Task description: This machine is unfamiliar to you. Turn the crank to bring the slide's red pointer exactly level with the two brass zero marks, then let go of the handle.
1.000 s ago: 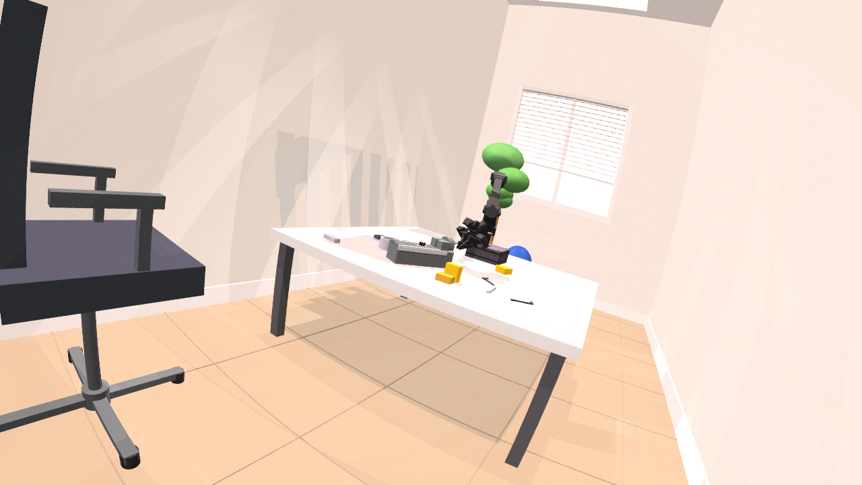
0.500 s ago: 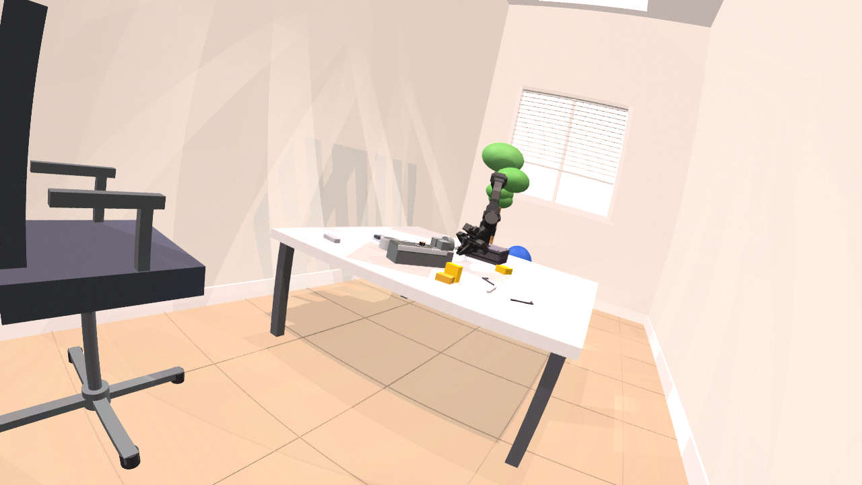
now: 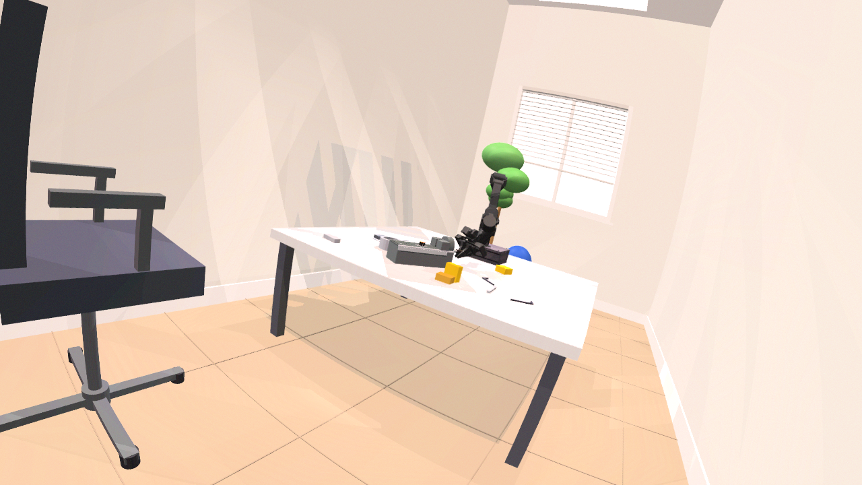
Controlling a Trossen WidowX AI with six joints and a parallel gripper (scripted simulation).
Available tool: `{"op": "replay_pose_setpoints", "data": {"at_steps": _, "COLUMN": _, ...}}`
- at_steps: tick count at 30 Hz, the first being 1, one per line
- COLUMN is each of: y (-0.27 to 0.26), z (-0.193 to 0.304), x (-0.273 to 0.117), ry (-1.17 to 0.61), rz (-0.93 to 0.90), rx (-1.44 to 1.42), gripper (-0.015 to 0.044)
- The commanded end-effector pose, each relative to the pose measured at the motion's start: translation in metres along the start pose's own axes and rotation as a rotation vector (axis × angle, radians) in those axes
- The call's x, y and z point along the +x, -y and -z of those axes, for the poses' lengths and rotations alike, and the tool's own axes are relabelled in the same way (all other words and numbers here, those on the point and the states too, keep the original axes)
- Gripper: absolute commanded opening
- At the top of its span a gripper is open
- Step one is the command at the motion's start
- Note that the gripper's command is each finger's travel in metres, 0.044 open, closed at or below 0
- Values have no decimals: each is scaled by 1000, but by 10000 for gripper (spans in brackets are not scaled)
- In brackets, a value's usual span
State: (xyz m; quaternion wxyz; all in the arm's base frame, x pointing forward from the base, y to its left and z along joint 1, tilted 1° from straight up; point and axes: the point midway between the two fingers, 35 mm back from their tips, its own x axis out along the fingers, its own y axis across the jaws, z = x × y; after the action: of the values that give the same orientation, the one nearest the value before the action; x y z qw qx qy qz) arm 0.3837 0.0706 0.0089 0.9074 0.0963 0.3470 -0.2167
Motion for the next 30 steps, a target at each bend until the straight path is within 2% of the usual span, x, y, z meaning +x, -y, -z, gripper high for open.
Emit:
{"op": "replay_pose_setpoints", "data": {"at_steps": 1, "y": 5, "z": 6, "x": 6, "ry": -17, "rz": 4, "rx": -3, "gripper": 0}}
{"op": "replay_pose_setpoints", "data": {"at_steps": 30, "y": 15, "z": 10, "x": 10, "ry": -17, "rz": 4, "rx": -4, "gripper": 0}}
